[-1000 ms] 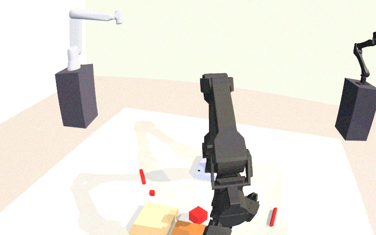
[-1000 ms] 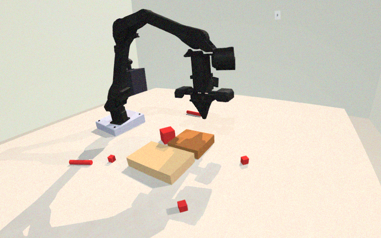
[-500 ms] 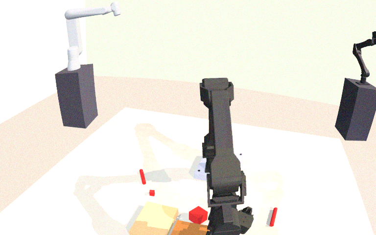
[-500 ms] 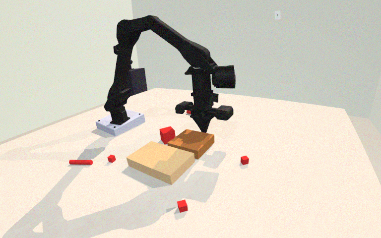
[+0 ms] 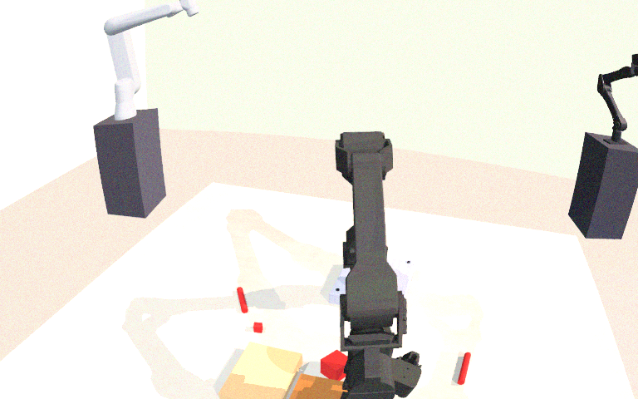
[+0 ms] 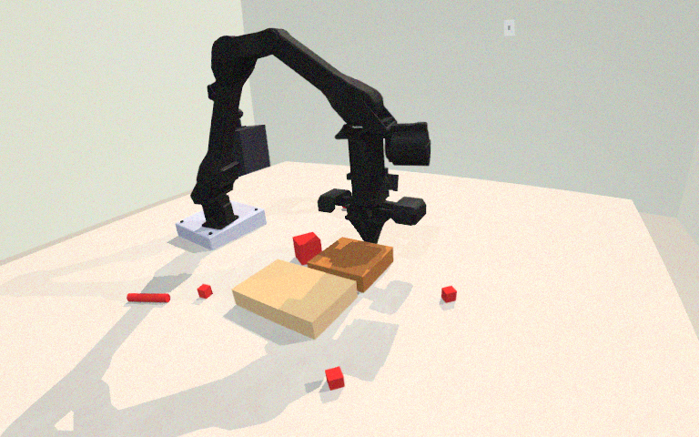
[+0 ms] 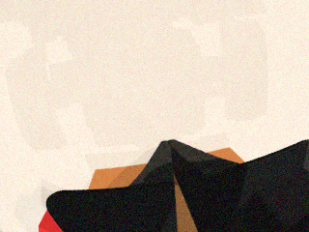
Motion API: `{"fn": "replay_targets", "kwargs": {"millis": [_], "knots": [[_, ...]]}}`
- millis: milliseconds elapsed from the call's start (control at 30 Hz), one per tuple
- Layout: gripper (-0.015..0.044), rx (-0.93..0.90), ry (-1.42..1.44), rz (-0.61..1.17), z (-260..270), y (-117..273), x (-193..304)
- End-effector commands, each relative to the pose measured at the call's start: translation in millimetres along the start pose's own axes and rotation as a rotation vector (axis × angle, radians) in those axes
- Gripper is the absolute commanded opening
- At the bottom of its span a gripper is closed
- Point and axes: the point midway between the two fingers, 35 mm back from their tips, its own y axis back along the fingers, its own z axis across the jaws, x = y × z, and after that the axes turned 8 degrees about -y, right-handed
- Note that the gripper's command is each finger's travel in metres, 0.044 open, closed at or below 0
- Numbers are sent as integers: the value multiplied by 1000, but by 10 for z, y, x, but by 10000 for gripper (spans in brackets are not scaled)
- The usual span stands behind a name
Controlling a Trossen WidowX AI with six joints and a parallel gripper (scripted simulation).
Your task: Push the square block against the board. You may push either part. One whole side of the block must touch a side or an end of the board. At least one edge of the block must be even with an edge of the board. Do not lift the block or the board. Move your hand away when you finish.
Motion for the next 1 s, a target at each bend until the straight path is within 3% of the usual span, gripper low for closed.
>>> {"fn": "replay_targets", "kwargs": {"millis": [0, 967], "knots": [[0, -2, 1, 5, 1, -12, 60], [0, -2, 1, 5, -24, -11, 97]]}}
